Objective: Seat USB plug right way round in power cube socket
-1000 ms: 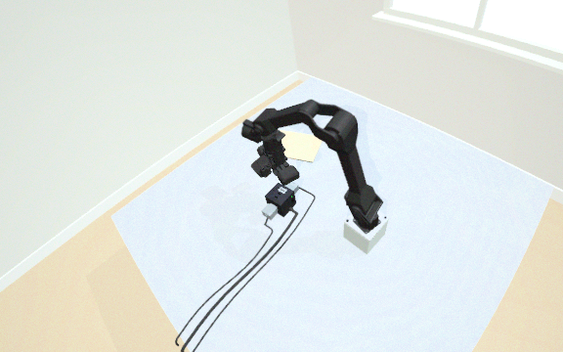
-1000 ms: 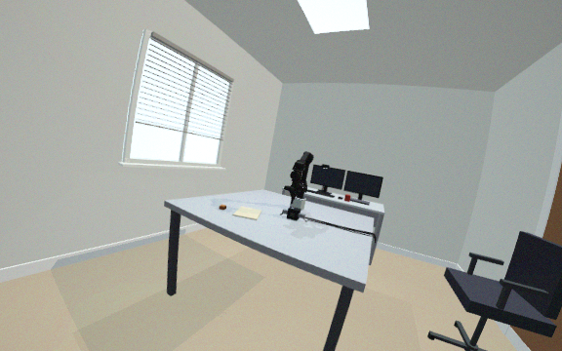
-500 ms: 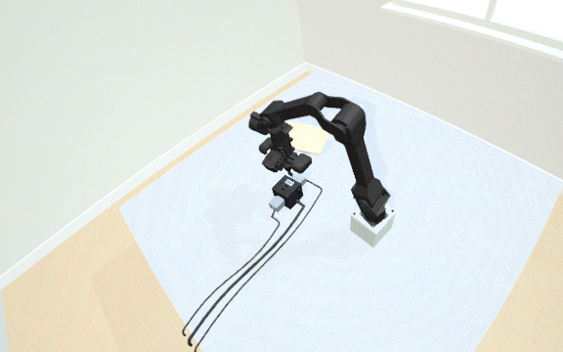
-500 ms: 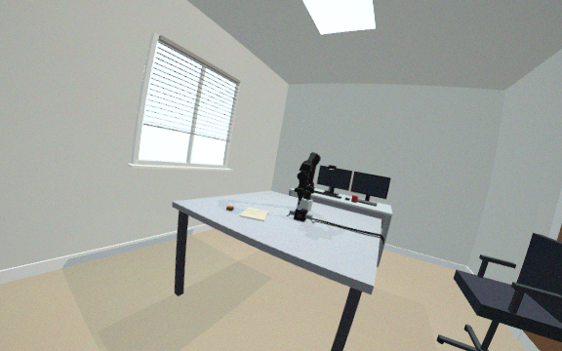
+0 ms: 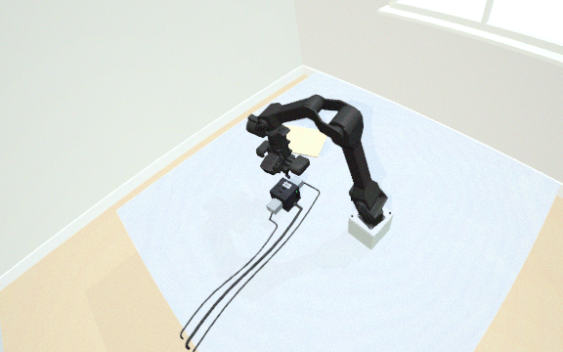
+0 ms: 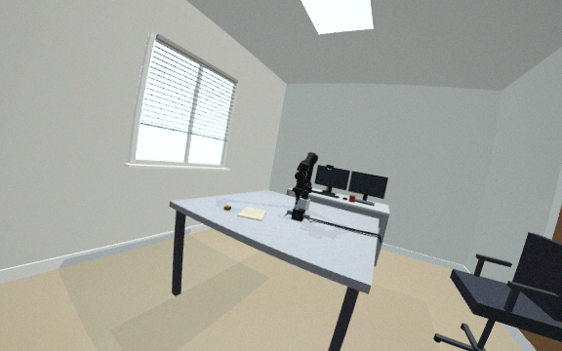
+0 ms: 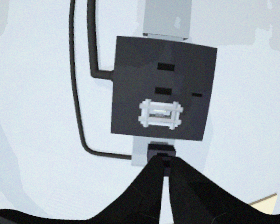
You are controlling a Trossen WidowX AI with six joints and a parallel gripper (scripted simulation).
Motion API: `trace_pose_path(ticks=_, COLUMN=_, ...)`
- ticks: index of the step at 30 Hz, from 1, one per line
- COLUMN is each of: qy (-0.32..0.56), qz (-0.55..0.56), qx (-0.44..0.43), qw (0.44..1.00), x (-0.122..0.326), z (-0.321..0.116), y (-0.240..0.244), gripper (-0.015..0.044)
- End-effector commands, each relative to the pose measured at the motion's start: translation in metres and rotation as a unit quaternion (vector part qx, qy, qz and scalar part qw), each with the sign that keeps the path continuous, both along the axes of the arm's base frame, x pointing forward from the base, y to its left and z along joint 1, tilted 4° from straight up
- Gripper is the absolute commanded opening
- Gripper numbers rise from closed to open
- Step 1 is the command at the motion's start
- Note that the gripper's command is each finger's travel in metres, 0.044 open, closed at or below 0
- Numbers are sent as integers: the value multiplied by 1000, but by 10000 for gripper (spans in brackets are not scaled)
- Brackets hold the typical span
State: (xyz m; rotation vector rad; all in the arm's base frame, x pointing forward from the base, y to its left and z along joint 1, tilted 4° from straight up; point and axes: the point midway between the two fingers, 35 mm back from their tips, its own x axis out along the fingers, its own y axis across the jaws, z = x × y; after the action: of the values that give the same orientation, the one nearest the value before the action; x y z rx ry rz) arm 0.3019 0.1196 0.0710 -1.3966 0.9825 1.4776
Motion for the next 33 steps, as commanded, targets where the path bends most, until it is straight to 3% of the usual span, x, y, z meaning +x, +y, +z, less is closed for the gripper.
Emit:
trace_pose_path(ticks=1, qy=1, qz=-1, qx=2, qw=1000, x=0, z=-1, y=1, gripper=0)
trace_pose_path(ticks=33, qy=5, qz=-3, qx=14, qw=1000, x=-1, z=-4, y=3, gripper=0)
